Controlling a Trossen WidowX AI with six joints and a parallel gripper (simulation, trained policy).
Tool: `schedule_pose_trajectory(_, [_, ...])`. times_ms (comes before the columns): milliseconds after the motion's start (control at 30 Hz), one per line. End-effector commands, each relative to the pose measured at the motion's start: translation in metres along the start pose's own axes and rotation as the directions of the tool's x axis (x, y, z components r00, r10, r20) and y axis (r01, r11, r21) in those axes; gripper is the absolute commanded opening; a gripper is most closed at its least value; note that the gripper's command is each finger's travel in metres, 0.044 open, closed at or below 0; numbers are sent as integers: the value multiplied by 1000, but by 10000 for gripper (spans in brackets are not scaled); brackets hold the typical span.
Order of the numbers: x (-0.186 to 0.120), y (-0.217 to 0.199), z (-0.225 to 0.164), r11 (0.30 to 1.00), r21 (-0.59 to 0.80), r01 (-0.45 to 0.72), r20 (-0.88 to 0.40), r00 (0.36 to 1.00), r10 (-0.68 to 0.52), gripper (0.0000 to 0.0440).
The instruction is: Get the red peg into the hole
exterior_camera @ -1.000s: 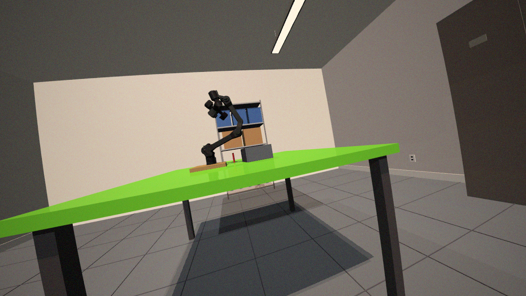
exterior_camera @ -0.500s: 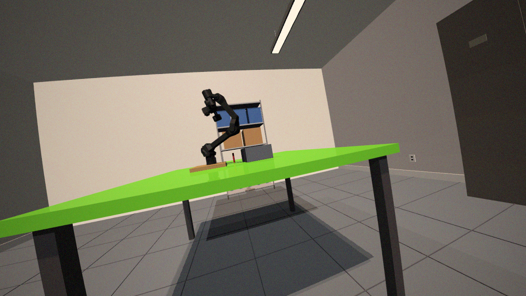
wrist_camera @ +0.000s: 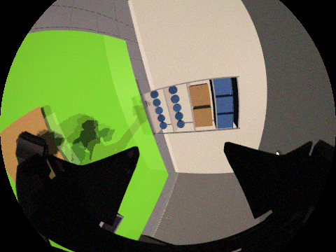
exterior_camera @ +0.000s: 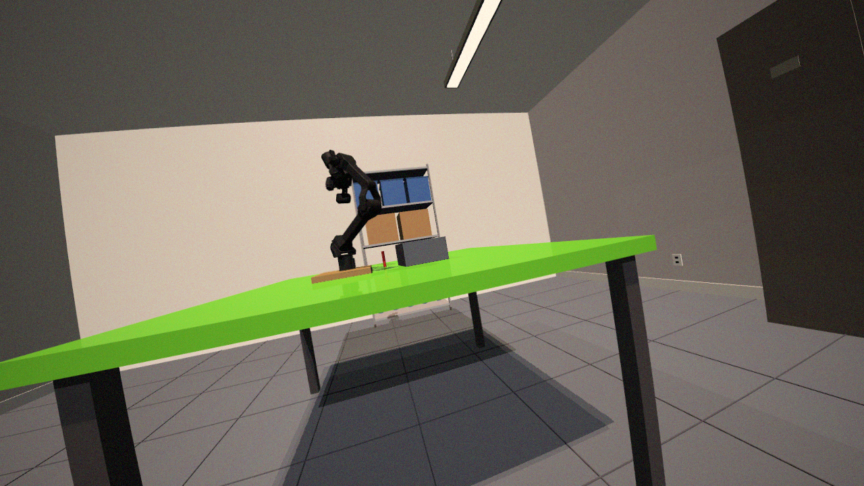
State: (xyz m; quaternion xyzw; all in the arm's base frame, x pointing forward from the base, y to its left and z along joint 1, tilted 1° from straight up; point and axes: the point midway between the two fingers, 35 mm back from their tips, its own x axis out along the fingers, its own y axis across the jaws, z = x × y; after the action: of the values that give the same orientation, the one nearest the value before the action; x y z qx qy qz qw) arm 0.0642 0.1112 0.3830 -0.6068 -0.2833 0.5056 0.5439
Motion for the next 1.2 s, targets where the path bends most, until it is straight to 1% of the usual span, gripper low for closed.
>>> schedule_pose_trajectory(0, [6,7,3,996,83,-30,-38,999,33,440])
schedule_pose_trajectory(233, [17,18,4,951,306,-54,-127,987,97,440])
schedule_pose_trajectory(367, [24,24,3,902,428,-52,-172,975,138,440])
schedule_pose_trajectory(500, [31,31,1,840,541,-37,-213,960,180,440])
schedule_pose_trajectory(667, [40,40,-3,746,666,-1,-262,936,235,440])
schedule_pose_trajectory(833, [48,49,-8,636,770,55,-306,907,291,440])
schedule_pose_trajectory(1000, [55,59,-14,516,847,128,-344,872,348,440])
schedule_pose_trajectory(1167, [62,68,-21,389,896,213,-375,833,407,440])
